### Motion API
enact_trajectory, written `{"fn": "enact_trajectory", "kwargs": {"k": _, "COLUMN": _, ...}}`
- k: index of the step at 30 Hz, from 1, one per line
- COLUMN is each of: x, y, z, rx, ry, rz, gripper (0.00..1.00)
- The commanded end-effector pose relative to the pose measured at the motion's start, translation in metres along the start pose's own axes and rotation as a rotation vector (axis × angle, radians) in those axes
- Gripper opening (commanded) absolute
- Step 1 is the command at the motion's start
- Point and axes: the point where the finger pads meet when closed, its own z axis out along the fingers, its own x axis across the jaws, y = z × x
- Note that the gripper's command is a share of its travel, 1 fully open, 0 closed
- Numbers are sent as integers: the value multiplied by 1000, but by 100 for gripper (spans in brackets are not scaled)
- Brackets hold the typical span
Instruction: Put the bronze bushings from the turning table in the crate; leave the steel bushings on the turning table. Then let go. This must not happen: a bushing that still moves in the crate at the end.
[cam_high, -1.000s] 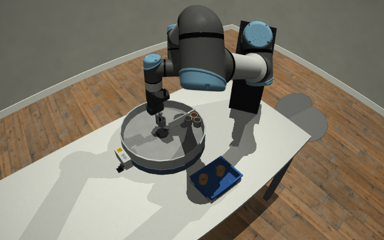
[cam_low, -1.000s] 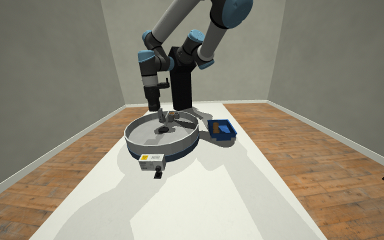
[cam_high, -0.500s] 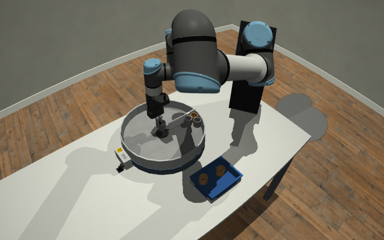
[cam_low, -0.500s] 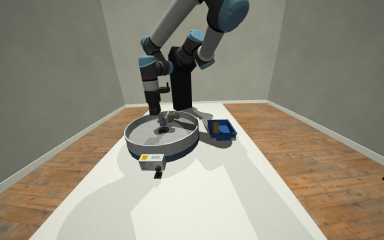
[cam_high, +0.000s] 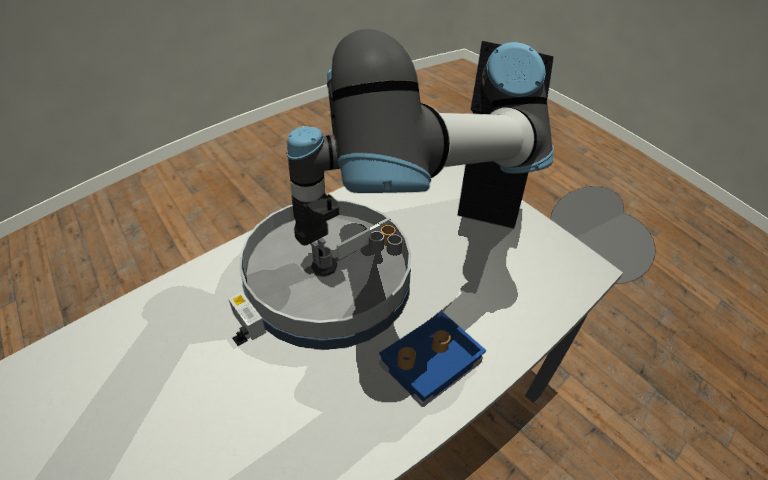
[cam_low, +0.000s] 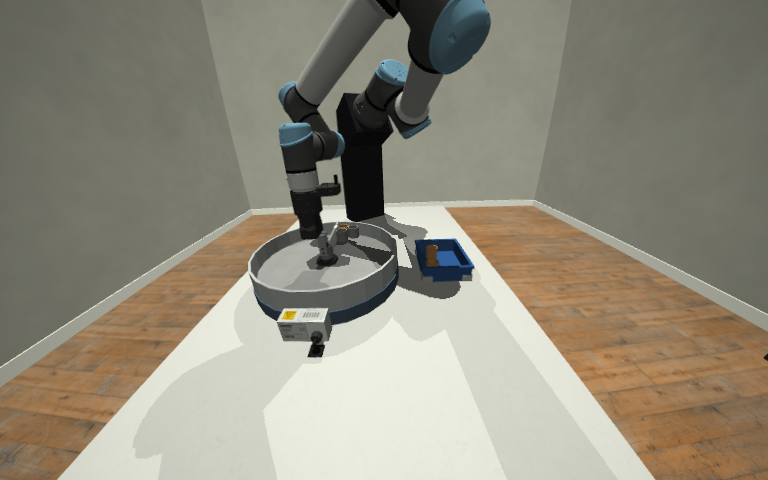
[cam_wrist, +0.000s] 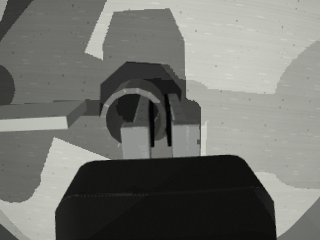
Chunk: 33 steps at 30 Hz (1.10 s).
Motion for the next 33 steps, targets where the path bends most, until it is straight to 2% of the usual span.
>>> {"fn": "enact_trajectory", "kwargs": {"k": 1, "x": 0, "y": 0, "z": 1, "rx": -1, "ry": 1, "rz": 0, "gripper": 0}}
{"fn": "enact_trajectory", "kwargs": {"k": 33, "x": 0, "y": 0, "z": 3, "rx": -3, "ry": 3, "rz": -1, "gripper": 0}}
